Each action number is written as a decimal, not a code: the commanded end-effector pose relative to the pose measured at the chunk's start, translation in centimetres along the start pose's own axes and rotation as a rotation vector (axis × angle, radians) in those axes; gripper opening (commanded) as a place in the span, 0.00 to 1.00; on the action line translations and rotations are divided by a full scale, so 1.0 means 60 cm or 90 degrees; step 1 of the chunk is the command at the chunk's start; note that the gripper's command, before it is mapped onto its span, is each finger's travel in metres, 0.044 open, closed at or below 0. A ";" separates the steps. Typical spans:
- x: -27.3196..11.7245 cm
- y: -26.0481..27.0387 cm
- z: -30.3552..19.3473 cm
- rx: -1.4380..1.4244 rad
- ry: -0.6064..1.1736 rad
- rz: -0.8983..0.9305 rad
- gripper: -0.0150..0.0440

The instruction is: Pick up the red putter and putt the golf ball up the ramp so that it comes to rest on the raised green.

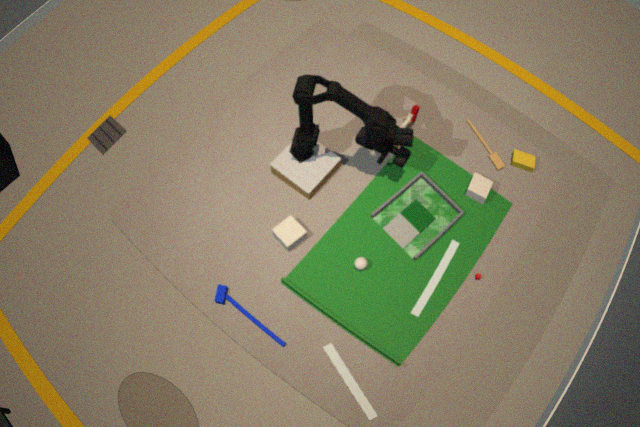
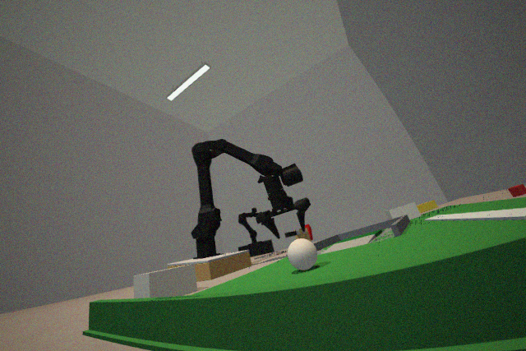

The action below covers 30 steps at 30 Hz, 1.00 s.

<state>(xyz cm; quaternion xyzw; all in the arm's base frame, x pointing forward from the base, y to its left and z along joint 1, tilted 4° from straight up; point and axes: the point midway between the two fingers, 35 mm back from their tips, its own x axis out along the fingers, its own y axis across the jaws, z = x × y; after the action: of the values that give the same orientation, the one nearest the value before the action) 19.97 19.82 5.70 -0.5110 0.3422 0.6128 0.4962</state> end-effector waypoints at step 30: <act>0.043 0.000 -0.011 0.000 0.000 0.000 0.60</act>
<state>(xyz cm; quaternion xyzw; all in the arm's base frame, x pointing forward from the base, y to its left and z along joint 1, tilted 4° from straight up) 20.17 19.83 2.99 -0.5111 0.3426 0.6128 0.4959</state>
